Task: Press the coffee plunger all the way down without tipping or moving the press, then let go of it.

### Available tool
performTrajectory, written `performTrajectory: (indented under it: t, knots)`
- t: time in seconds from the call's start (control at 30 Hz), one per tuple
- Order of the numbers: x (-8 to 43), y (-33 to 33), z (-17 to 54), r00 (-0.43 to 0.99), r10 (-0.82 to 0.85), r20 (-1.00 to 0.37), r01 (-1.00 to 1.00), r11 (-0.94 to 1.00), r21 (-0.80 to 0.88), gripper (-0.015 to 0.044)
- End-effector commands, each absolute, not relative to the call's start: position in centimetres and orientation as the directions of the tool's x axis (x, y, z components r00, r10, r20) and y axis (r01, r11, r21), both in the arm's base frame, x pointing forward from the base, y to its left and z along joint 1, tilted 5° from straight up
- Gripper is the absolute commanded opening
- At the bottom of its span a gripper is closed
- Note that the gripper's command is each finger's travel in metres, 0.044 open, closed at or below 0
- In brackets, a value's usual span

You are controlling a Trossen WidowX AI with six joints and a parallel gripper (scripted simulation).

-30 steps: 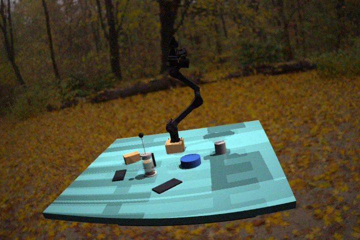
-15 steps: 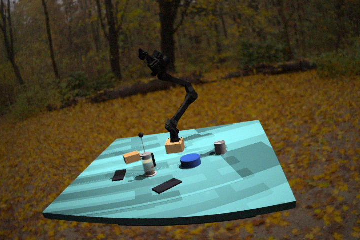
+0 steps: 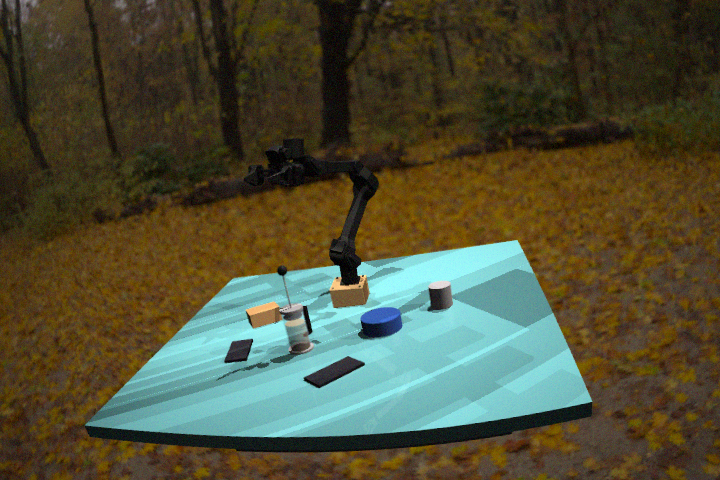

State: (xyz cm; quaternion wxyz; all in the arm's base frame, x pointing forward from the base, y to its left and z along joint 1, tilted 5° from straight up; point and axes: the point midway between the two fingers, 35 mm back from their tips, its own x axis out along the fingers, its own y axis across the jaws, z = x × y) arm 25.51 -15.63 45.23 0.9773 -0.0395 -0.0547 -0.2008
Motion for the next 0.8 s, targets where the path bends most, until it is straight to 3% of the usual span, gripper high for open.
performTrajectory:
  t: [0.0, 0.23, 0.77]
  knots:
    - [27.8, -14.8, 40.0, 0.932, -0.356, -0.066, 0.357, 0.934, 0.007, 0.0440]
    - [29.9, -11.3, 30.1, 0.871, -0.239, -0.429, 0.293, 0.954, 0.063, 0.0440]
    - [30.4, -10.6, 24.2, 0.870, -0.228, -0.437, 0.283, 0.957, 0.063, 0.0440]
